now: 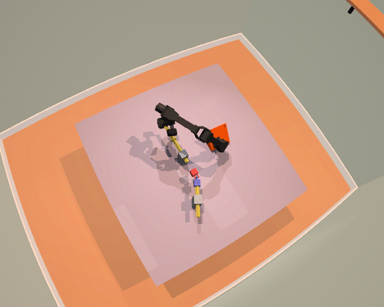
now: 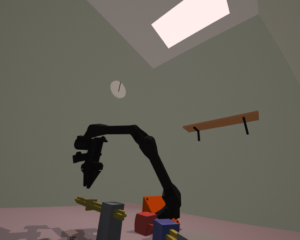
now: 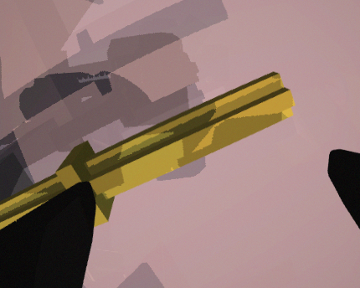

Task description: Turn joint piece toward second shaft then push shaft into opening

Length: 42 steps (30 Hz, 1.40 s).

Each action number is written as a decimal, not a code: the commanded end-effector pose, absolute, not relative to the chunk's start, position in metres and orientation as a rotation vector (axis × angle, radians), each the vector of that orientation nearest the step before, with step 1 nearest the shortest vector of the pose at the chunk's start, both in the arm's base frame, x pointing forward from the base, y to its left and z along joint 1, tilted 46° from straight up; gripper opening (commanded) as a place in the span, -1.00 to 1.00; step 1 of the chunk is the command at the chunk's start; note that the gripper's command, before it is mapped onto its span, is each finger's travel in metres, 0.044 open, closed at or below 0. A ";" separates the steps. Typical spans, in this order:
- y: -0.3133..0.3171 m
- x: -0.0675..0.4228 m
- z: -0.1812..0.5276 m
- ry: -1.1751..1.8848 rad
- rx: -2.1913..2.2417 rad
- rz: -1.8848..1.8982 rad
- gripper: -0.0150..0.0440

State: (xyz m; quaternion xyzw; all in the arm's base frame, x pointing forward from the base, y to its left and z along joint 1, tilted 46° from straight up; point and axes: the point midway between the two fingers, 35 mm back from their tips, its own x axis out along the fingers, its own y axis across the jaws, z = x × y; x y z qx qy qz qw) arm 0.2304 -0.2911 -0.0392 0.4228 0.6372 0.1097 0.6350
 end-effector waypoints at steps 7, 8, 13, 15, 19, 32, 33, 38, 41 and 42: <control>-0.281 0.233 -0.052 1.538 1.251 -0.006 1.00; -0.280 0.234 -0.053 1.544 1.279 -0.033 1.00; -0.275 0.235 -0.059 1.571 1.415 -0.169 1.00; -0.273 0.236 -0.061 1.579 1.469 -0.225 1.00; -0.268 0.237 -0.066 1.593 1.576 -0.340 1.00; -0.254 0.240 -0.080 1.599 1.904 -0.734 1.00; -0.253 0.240 -0.081 1.598 1.916 -0.750 1.00; -0.253 0.240 -0.081 1.597 1.920 -0.755 1.00; -0.252 0.240 -0.081 1.597 1.920 -0.755 1.00; -0.251 0.241 -0.082 1.597 1.920 -0.755 1.00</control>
